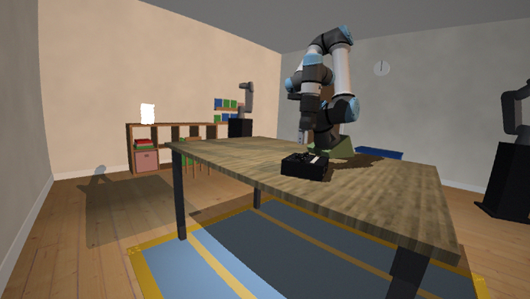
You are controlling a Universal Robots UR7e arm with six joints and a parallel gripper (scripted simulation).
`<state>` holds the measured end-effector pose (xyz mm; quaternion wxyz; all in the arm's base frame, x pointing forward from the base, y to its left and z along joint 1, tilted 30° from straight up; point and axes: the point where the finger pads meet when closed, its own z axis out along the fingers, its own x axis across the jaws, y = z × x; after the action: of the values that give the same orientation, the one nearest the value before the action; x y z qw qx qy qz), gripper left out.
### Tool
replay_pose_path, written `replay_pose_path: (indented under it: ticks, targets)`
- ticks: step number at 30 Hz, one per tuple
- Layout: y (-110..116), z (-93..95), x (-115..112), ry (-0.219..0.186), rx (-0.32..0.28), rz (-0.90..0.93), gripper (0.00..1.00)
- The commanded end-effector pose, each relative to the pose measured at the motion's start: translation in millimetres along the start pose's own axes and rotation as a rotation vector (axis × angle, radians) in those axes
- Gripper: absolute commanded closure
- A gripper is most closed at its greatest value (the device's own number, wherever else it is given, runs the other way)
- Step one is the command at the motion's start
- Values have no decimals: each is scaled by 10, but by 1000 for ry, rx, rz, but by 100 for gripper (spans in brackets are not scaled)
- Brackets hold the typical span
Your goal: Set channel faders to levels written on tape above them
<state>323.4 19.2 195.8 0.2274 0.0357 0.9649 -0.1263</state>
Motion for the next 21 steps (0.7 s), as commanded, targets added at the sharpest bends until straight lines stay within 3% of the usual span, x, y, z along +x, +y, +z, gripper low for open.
replay_pose_path:
  ticks: [1,21]
  targets:
    - [-1,-1,-23,-3,-7,-66,100]
    - [6,1,-68,-3,-6,-210,100]
